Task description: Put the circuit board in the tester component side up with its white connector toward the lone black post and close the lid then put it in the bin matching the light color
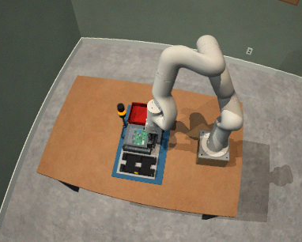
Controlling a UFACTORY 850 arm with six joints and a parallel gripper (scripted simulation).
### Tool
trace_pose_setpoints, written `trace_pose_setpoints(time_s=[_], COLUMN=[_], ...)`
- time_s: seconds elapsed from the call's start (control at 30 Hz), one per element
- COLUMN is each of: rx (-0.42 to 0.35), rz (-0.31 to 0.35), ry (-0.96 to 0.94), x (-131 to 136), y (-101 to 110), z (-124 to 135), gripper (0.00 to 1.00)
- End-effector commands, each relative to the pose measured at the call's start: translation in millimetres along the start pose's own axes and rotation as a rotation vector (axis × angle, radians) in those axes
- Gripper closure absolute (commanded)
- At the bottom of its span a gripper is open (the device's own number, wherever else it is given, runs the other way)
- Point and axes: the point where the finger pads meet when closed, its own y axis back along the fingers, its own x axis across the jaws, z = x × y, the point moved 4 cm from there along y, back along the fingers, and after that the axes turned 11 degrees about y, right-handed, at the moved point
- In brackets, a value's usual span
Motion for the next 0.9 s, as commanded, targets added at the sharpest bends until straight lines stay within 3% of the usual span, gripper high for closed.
trace_pose_setpoints(time_s=[0.0, 0.33, 0.37, 0.87], rx=[-0.020, -0.021, -0.021, -0.021], rz=[0.030, 0.030, 0.030, 0.030], ry=[0.003, 0.003, 0.003, 0.003], x=[-3.0, -3.4, -3.4, -3.4], y=[28.3, 39.5, 39.5, 39.5], z=[-2.1, -2.3, -2.3, -2.3], gripper=[0.76, 0.76, 0.00, 0.00])
